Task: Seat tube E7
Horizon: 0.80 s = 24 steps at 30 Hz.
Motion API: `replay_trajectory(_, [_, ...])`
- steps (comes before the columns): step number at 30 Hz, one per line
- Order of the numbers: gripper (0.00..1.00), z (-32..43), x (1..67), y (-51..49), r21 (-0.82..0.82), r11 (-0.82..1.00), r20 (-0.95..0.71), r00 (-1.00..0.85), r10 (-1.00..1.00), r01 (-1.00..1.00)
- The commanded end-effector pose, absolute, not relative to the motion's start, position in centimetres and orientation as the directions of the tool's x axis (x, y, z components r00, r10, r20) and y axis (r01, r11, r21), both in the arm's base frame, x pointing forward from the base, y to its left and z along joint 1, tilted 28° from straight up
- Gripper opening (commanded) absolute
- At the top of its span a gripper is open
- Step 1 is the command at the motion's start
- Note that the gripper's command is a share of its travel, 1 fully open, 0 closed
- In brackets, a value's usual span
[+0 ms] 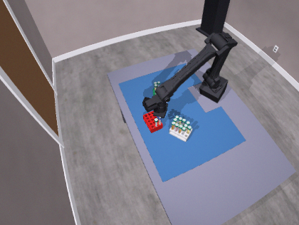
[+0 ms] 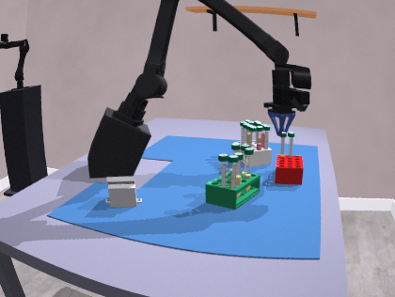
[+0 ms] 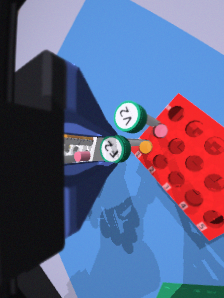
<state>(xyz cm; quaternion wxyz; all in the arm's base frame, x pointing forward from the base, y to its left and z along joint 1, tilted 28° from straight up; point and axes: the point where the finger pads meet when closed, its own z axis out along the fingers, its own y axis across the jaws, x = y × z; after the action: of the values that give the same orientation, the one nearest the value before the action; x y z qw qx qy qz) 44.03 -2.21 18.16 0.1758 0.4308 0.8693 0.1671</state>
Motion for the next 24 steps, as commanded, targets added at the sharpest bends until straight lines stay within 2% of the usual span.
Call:
replay_trajectory(1, [0.00,19.5,43.3,-2.5,0.451,0.573,-0.177,-0.561,0.809,0.684])
replay_trajectory(6, [0.00,22.4,44.6,-3.1,0.479,0.576,-0.211,-0.550,0.808,0.663])
replay_trajectory(24, [0.00,24.3,44.6,-3.4,0.480,0.575,-0.212,-0.549,0.809,0.662])
